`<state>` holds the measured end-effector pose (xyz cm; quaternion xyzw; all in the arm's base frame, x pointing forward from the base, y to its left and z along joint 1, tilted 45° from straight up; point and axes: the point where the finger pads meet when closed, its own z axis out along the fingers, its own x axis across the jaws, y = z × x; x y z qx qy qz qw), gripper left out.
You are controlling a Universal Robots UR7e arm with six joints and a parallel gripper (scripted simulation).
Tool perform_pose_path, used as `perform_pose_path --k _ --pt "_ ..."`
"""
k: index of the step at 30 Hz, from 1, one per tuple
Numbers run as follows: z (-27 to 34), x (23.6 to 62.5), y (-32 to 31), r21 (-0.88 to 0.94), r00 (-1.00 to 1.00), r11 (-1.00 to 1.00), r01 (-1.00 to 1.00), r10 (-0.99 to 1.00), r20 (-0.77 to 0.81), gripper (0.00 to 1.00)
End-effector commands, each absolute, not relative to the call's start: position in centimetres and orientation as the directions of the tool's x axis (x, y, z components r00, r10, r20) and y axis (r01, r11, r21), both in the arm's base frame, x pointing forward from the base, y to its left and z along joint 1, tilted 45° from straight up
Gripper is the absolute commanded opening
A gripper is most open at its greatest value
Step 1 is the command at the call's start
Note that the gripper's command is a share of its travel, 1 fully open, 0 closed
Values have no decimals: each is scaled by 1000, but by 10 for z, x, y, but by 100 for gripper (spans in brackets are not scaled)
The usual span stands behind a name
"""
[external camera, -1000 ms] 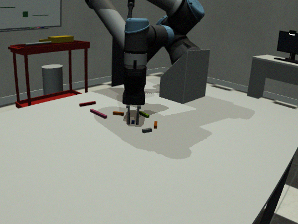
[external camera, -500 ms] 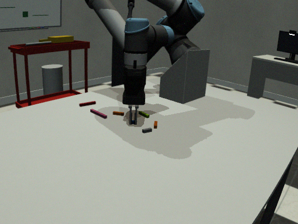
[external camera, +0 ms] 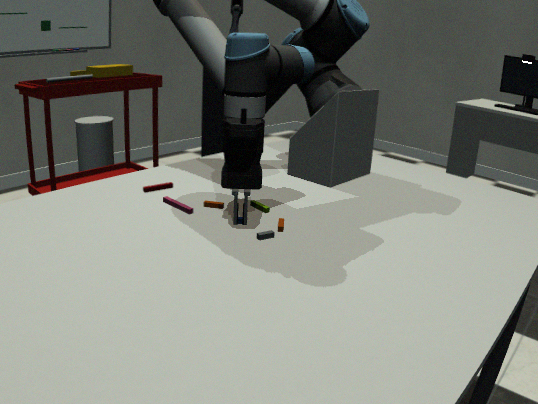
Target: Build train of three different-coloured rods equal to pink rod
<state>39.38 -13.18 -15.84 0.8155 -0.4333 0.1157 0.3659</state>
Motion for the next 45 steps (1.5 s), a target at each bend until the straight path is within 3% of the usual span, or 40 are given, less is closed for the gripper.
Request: perform_pose_path --k 1,17,45 --pt "-158 394 -132 496 598 -357 -792 -622 506 24" --pt "-152 395 -126 496 598 -357 -792 -622 506 24" --pt "-89 407 -64 496 598 -357 -792 -622 506 24"
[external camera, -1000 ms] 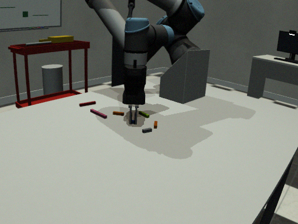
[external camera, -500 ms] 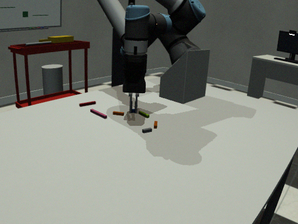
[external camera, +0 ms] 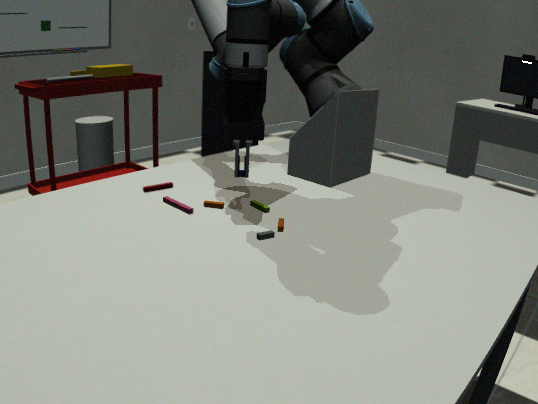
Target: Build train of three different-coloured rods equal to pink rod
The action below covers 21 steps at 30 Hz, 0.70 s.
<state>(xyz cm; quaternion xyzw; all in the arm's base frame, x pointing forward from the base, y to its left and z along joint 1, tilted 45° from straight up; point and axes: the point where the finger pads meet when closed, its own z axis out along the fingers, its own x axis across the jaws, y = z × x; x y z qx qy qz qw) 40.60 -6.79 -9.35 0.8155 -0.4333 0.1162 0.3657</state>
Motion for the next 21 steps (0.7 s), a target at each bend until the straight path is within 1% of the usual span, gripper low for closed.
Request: perform_pose_path --k 1,18,21 --pt "-89 407 -64 496 598 -357 -792 -622 506 24" --pt "-85 406 -64 488 586 -348 -800 -627 513 24" --pt "-71 398 -76 448 525 -302 -842 -653 547 24"
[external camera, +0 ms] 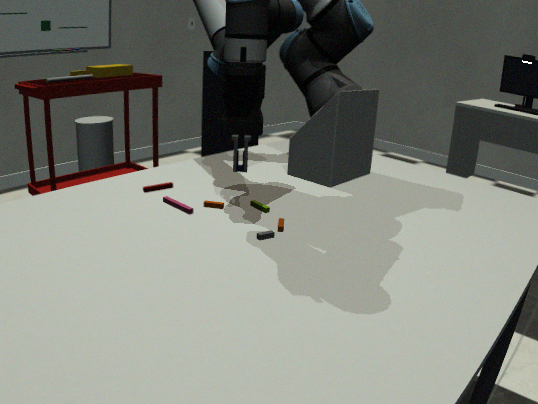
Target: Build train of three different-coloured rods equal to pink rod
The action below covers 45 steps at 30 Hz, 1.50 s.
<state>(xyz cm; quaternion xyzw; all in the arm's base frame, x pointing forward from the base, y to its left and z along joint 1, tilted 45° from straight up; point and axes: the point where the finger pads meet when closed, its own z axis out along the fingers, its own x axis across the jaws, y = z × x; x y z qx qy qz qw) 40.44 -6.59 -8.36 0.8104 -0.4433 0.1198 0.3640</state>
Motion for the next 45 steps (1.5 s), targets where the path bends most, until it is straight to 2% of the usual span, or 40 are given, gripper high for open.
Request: perform_pose_path --k 1,12,45 --pt "-64 394 -82 425 491 -276 -862 -664 563 24" --pt "-2 341 -136 178 125 -1 -984 -717 685 24" --pt "-10 335 -151 160 99 18 -987 -717 690 24"
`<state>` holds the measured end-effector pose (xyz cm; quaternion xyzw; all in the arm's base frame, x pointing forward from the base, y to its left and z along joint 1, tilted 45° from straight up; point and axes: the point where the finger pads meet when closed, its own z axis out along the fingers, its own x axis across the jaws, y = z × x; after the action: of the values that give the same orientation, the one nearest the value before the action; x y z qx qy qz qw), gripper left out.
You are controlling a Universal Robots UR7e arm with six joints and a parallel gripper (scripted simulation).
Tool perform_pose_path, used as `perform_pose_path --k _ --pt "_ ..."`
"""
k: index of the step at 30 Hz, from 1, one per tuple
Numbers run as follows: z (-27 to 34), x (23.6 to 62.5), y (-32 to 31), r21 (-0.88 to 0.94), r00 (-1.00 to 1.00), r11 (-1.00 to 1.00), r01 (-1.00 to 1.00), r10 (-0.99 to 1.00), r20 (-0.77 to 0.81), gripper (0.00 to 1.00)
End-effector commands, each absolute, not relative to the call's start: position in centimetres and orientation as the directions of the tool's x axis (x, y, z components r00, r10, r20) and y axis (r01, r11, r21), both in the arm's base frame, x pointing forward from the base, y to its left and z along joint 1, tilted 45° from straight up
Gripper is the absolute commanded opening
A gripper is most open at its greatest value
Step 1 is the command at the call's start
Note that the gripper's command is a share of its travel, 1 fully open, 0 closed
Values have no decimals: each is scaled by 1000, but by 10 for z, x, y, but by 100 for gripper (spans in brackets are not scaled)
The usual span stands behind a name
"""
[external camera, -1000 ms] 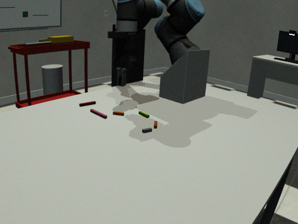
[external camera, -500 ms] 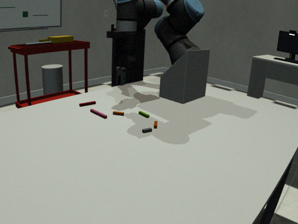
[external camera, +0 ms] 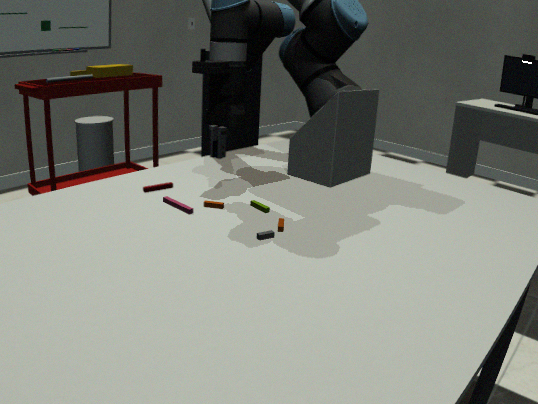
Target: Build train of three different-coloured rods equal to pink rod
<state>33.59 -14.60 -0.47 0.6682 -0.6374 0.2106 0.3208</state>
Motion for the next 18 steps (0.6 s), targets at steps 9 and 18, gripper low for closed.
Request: perform_pose_path --k 9,18 --pt "-25 332 -166 160 99 18 -987 -717 690 24" --pt "-45 329 -186 160 99 18 -987 -717 690 24"
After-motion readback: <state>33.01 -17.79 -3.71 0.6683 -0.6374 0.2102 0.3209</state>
